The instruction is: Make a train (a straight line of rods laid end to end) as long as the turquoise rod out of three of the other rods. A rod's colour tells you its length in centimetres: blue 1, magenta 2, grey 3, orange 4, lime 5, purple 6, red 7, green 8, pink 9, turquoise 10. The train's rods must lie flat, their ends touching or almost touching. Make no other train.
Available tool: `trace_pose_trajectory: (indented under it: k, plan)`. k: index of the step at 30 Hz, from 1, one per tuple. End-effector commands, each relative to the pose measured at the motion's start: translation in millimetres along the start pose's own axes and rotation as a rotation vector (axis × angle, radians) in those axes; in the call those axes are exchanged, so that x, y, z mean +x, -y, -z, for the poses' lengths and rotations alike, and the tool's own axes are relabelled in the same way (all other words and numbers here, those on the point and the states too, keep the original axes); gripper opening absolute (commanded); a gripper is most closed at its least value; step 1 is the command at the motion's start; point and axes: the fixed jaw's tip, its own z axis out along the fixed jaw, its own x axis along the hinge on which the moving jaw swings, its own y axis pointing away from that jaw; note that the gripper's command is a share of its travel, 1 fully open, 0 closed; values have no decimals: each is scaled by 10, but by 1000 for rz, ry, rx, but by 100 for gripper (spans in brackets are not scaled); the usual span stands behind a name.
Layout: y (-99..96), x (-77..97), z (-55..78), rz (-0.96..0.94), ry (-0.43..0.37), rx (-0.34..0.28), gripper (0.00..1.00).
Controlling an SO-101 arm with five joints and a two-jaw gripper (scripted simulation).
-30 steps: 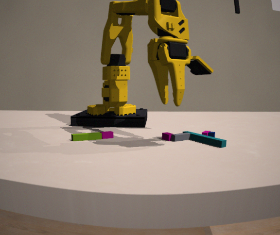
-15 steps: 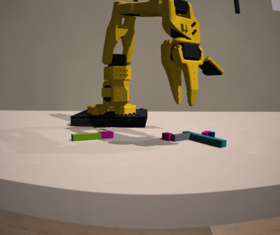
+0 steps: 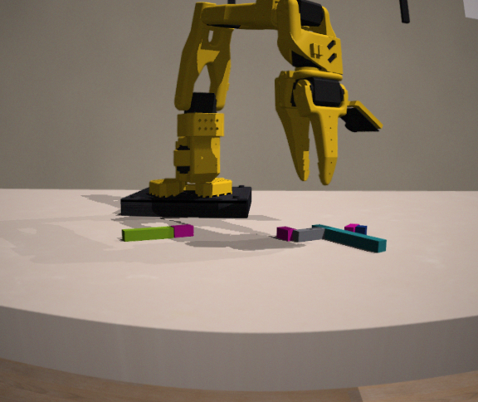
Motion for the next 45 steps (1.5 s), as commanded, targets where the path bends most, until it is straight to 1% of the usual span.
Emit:
trace_pose_trajectory:
  k: [1,18,24,33,35,45]
  plan:
    - [-19,-21,-34,0,-3,-25,19]
    - [-19,-21,-34,0,-3,-25,19]
    - [-17,-21,-56,0,-3,-25,19]
    - [-8,-22,-177,0,-3,-25,19]
    - [-8,-22,-177,0,-3,-25,19]
    - [-11,-20,-380,0,-3,-25,19]
